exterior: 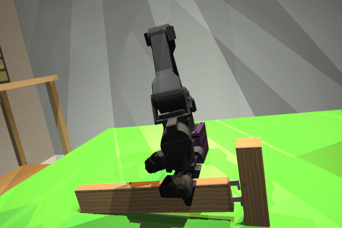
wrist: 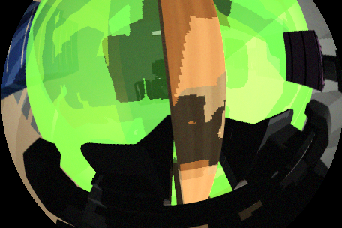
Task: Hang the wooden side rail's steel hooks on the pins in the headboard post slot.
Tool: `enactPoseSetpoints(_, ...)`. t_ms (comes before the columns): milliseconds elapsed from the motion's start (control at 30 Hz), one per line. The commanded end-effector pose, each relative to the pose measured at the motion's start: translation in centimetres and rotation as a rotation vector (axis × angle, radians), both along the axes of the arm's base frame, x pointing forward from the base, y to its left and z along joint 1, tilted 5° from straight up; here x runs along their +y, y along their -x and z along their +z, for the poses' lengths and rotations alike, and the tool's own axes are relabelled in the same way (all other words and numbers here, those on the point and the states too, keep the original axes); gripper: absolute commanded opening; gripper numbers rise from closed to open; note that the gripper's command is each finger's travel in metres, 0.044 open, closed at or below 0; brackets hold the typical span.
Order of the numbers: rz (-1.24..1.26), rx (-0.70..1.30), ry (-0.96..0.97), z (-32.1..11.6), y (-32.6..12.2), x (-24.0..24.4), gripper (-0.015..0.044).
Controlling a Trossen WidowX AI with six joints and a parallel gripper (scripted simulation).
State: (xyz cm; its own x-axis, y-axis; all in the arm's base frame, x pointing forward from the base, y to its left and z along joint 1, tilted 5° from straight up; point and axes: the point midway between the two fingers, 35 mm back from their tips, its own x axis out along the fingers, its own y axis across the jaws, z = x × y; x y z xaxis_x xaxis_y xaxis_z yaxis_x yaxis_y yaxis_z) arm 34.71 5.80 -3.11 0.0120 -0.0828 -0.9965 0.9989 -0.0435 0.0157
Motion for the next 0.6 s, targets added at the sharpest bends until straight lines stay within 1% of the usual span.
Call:
enactPoseSetpoints(0,-0.001,-0.012,-0.004,0.31,-0.23,0.25,0.0)
enactPoseSetpoints(567,-0.001,-0.012,-0.005,0.11,-0.09,0.44,0.0)
